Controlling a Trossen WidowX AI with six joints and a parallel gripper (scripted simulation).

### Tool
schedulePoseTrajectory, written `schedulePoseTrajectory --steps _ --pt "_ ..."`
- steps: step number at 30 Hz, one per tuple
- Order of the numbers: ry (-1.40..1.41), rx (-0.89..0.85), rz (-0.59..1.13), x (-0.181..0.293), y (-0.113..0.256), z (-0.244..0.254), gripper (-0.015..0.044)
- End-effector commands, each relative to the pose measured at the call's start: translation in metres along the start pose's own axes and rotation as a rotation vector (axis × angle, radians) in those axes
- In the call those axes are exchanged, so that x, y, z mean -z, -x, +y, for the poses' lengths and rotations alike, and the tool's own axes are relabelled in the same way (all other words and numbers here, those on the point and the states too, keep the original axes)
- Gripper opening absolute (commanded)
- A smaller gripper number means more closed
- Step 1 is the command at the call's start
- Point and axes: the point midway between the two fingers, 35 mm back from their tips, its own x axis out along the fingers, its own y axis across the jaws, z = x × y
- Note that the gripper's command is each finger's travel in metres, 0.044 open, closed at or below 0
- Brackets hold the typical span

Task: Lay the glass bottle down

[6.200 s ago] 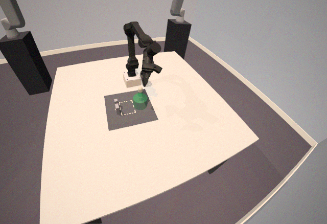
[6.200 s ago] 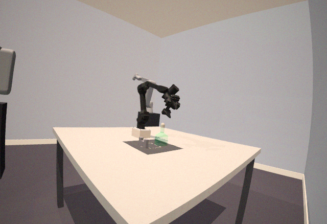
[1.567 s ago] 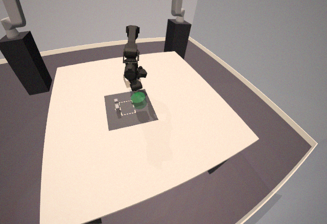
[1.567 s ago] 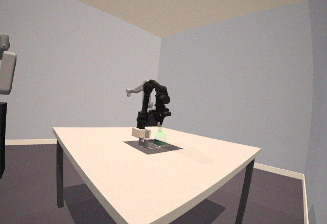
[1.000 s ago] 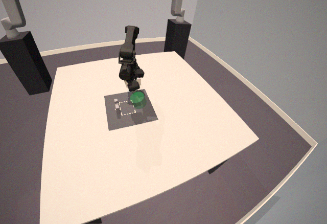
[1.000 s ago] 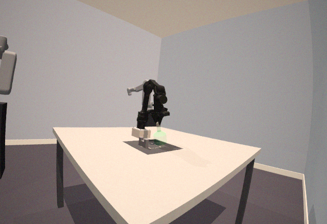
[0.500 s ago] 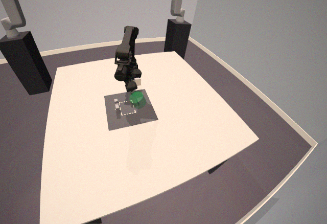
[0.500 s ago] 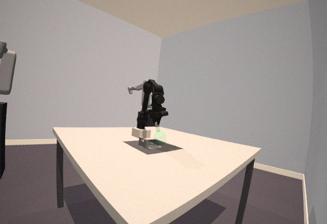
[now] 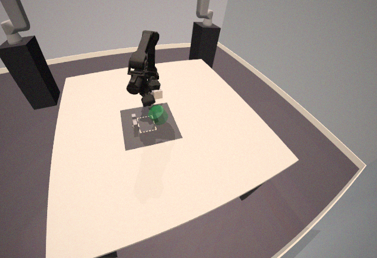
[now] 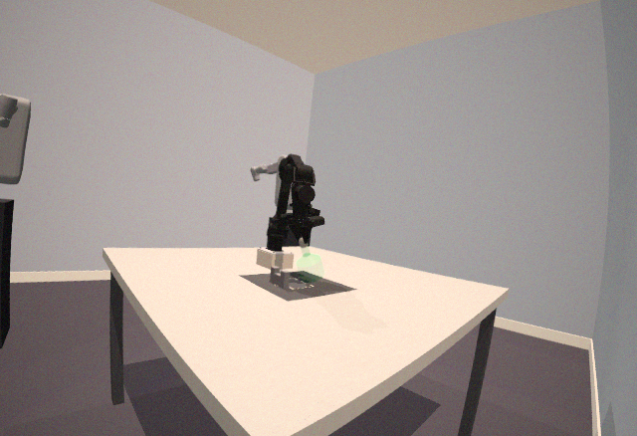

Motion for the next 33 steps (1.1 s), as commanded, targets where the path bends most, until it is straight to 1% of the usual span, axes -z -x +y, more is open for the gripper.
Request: schedulePoseTrajectory --steps 1,33 --pt "-0.002 -0.001 0.008 0.009 0.000 -0.001 0.0125" --pt "0.006 0.012 -0.028 0.046 -0.004 0.002 0.0125"
